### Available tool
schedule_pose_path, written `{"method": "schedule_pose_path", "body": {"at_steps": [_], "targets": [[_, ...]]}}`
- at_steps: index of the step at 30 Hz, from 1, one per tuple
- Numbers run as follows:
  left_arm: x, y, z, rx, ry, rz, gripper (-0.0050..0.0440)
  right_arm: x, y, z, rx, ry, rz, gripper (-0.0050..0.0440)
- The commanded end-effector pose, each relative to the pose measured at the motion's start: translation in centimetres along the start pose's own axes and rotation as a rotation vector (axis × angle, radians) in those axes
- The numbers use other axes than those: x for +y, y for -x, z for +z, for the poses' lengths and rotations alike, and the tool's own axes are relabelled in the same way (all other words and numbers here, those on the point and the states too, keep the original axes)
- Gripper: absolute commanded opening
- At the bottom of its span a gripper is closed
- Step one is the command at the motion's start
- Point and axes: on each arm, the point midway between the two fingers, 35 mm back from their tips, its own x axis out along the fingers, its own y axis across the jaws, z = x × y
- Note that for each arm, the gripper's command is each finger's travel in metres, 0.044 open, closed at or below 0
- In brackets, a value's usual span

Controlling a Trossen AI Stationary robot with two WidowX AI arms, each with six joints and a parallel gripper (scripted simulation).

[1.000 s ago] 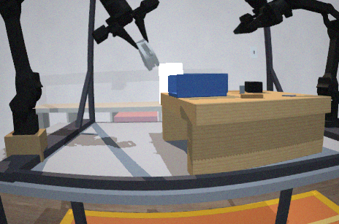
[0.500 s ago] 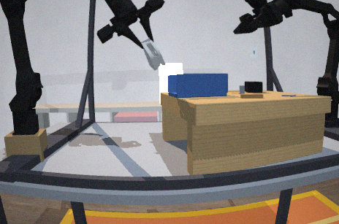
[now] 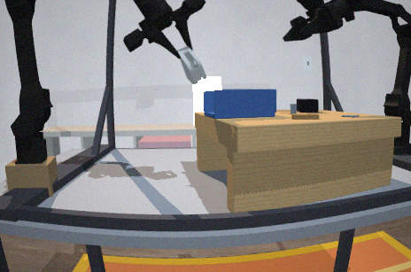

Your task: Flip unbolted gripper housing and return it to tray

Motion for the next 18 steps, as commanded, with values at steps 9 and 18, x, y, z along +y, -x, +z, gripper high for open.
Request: {"method": "schedule_pose_path", "body": {"at_steps": [9, 18], "targets": [[0.0, 0.7, 0.7, -0.027, 0.007, -0.004, 0.0439, -1.6, 0.1, 0.0, -0.006, 0.002, -0.027, 0.0110], [0.0, 0.7, 0.7, -0.027, 0.007, -0.004, 0.0439, -2.4, -0.3, -0.1, -0.006, 0.002, -0.028, 0.0110]]}}
